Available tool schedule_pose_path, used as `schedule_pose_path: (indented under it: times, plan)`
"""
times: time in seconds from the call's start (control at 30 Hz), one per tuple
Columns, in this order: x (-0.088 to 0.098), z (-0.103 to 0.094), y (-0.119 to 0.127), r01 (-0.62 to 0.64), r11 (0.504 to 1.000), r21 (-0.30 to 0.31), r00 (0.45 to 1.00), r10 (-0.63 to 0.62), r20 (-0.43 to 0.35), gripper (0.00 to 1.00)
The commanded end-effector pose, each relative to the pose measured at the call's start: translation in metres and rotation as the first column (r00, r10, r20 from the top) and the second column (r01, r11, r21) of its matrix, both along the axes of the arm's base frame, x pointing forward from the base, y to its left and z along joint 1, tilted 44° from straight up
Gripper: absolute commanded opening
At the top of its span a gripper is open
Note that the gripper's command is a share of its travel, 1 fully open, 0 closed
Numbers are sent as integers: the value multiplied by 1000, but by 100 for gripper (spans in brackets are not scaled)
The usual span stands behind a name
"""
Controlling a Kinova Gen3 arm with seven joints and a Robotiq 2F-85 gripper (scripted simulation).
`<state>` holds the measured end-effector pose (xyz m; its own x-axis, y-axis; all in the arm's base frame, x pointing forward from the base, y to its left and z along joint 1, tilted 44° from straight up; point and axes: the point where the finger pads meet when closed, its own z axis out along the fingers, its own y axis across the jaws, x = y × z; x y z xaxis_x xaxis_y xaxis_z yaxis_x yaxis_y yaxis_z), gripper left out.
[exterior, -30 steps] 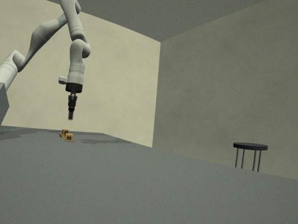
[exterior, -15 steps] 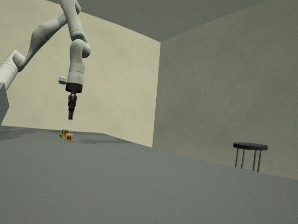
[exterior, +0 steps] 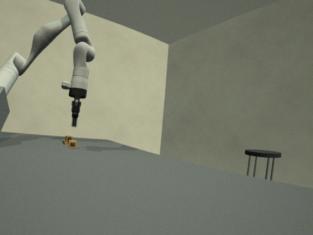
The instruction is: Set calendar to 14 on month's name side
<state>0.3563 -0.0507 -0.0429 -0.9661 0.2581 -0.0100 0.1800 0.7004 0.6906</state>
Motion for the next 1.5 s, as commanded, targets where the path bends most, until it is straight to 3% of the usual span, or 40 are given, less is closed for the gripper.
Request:
schedule_pose_path:
  times: [0.0,1.47]
  plan:
    - [0,-2,2,-1,1000,2,1000,1,-1,48]
    - [8,-33,32,-1,1000,2,1000,1,-1,48]
